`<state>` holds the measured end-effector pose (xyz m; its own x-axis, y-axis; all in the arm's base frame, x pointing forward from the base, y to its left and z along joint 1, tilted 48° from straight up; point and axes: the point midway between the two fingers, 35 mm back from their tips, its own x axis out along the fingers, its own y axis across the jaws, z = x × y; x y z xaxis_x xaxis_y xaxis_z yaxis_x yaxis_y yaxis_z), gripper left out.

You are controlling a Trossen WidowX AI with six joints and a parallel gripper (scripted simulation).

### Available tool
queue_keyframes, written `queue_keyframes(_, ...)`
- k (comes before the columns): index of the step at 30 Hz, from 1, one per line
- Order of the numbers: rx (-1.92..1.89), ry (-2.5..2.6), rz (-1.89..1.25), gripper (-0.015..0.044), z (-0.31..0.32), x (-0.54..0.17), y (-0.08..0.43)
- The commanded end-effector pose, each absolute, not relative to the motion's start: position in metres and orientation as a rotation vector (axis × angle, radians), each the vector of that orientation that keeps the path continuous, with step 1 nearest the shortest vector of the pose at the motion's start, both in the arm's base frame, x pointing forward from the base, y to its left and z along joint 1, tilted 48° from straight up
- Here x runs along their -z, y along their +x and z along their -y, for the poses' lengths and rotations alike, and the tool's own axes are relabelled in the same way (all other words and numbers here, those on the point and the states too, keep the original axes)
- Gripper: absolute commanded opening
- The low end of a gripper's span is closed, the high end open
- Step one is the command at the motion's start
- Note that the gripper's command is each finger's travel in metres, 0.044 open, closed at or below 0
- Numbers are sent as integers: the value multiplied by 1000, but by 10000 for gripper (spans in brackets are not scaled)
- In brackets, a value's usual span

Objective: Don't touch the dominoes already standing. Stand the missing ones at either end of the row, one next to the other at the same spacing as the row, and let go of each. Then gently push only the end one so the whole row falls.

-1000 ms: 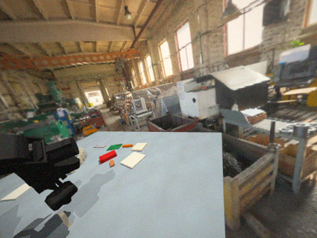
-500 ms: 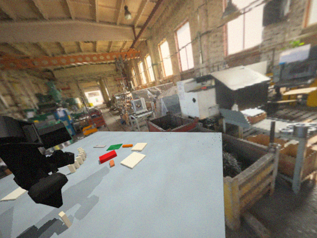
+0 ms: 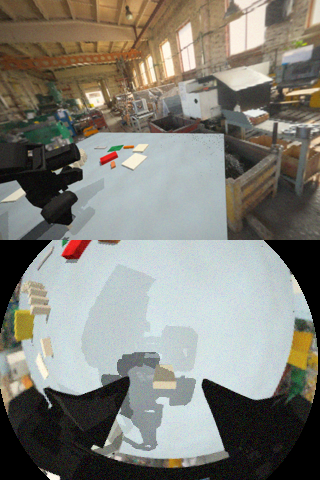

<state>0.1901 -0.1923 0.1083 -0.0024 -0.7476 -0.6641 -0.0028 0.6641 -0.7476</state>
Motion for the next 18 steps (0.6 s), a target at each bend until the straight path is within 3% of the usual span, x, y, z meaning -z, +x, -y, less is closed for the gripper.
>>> queue_keyframes(1,648,-664,-1478,440,196,-103,190)
queue_keyframes(11,649,-665,-1478,440,205,-94,189)
queue_keyframes(18,649,-665,-1478,256,205,-94,189)
